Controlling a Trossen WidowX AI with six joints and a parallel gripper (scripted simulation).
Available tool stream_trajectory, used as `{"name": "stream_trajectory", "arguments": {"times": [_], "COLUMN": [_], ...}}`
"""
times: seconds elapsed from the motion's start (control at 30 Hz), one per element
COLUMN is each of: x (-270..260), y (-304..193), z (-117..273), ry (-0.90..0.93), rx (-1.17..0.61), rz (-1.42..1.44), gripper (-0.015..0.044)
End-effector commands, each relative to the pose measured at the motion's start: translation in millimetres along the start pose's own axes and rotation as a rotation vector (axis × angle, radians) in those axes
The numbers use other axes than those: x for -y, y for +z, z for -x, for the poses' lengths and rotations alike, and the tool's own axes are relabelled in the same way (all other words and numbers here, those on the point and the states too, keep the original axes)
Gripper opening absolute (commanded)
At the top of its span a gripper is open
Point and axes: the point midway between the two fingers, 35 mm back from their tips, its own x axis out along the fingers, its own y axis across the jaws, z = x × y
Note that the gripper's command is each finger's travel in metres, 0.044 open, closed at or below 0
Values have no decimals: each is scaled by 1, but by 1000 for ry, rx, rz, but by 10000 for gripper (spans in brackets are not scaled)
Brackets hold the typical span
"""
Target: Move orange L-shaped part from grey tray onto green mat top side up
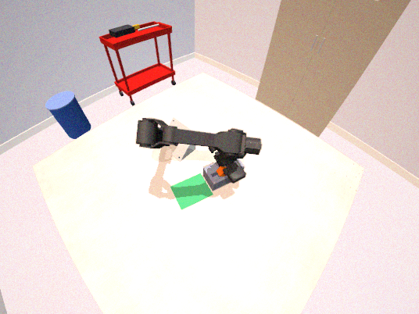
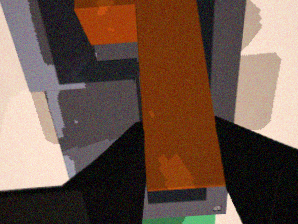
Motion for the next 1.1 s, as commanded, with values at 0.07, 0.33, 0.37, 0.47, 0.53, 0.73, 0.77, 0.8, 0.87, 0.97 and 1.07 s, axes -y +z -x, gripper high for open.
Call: {"name": "stream_trajectory", "arguments": {"times": [0.07, 0.33, 0.37, 0.47, 0.53, 0.73, 0.77, 0.8, 0.87, 0.97, 1.07], "x": [0, 0, 0, 0, 0, 0, 0, 0, 0, 0, 0], "y": [0, 0, 0, 0, 0, 0, 0, 0, 0, 0, 0], "z": [7, 19, 21, 26, 29, 38, 40, 42, 45, 50, 54], "ry": [-2, -4, -4, -4, -4, -5, -5, -5, -5, -5, -5], "rx": [0, -1, -1, -1, -1, -1, -1, -1, -1, -1, -1], "rz": [-2, 1, 1, 2, 2, 2, 2, 2, 2, 3, 3], "gripper": [0, 0, 0, 0, 0, 0, 0, 0, 0, 0, 0]}}
